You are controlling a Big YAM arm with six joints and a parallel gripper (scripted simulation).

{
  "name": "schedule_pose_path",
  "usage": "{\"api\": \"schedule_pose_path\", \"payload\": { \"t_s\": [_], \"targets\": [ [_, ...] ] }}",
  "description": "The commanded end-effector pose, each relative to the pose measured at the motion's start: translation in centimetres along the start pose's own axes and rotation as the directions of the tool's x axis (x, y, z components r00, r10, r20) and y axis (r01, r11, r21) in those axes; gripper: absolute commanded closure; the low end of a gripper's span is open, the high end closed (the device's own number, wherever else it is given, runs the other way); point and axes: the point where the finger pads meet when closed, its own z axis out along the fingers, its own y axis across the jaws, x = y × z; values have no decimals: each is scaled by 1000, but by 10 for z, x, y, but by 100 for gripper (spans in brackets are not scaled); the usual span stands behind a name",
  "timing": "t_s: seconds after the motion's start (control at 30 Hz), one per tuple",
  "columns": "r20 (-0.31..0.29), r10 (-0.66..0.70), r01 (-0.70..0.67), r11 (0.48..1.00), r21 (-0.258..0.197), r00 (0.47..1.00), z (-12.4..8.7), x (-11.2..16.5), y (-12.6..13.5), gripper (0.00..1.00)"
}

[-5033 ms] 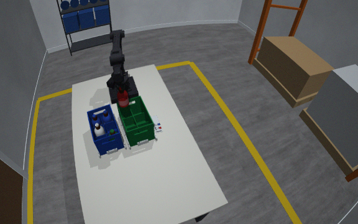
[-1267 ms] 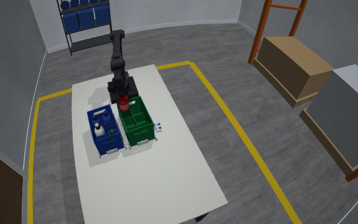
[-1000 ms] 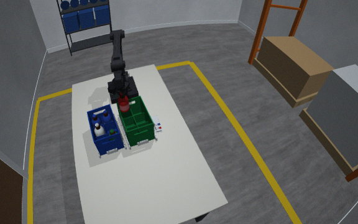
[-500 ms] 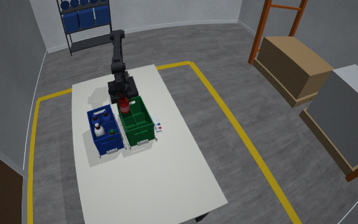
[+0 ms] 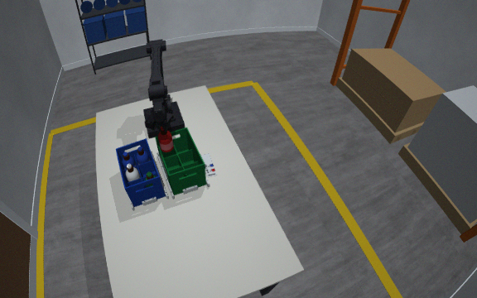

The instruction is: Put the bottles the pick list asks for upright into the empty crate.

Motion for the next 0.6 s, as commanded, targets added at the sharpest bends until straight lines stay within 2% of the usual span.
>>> {"api": "schedule_pose_path", "payload": {
  "t_s": [0.0, 0.13, 0.23, 0.33, 0.43, 0.57],
  "targets": [
    [56, 1, 1, 999, -36, 998, -17, -8, 7, 100],
    [40, 0, 1, 1000, -26, 999, -9, -3, 5, 100],
    [65, 1, 1, 999, -42, 998, -16, -12, 10, 100],
    [34, 0, 0, 1000, -22, 999, 1, -5, 5, 100],
    [58, 1, 1, 999, -38, 998, -7, -10, 9, 100],
    [56, 1, 1, 999, -37, 998, -2, -9, 8, 100]
  ]
}}
